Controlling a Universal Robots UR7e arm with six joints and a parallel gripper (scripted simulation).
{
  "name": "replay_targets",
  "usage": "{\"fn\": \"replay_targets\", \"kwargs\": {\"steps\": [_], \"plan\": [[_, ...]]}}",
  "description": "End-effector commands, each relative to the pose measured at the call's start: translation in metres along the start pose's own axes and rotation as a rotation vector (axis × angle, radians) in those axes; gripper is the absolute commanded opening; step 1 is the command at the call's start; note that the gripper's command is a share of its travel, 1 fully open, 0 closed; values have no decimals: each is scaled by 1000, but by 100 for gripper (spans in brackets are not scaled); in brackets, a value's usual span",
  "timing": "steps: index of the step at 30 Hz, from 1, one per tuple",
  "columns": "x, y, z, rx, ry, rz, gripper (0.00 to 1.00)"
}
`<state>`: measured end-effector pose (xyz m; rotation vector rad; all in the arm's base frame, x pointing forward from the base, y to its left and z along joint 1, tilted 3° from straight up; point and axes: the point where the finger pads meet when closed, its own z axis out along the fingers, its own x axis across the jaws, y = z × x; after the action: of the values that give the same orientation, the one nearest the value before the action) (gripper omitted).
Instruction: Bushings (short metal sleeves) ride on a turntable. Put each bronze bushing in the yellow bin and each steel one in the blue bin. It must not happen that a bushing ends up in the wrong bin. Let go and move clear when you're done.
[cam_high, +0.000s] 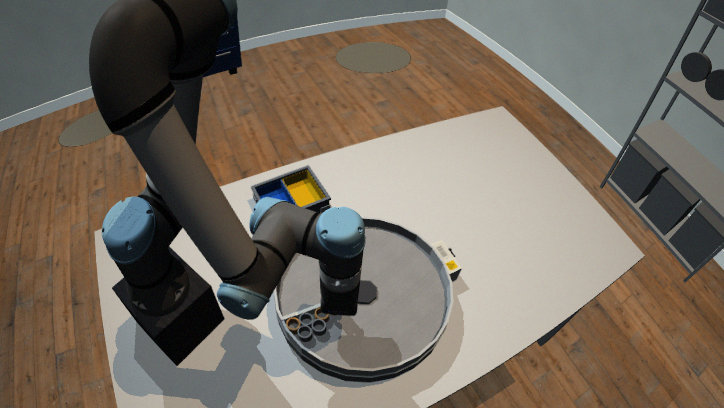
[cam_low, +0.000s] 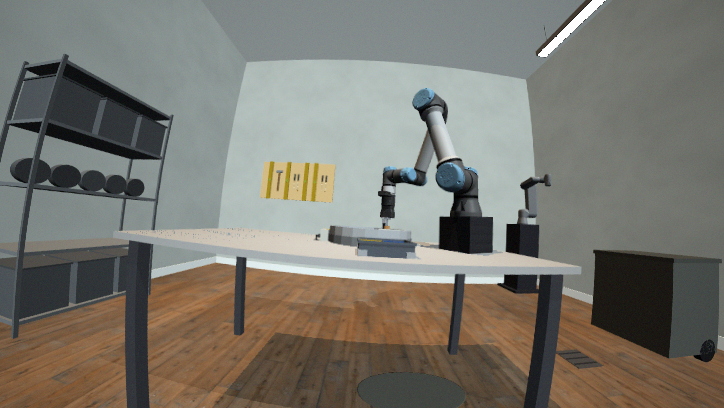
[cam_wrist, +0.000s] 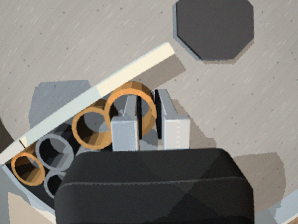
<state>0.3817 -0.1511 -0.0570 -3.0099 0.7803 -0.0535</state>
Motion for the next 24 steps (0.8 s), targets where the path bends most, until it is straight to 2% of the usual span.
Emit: {"fn": "replay_targets", "kwargs": {"steps": [1, 24], "plan": [[0, 0, -3, 0, 1, 0, 0], [0, 0, -9, 0, 1, 0, 0]]}}
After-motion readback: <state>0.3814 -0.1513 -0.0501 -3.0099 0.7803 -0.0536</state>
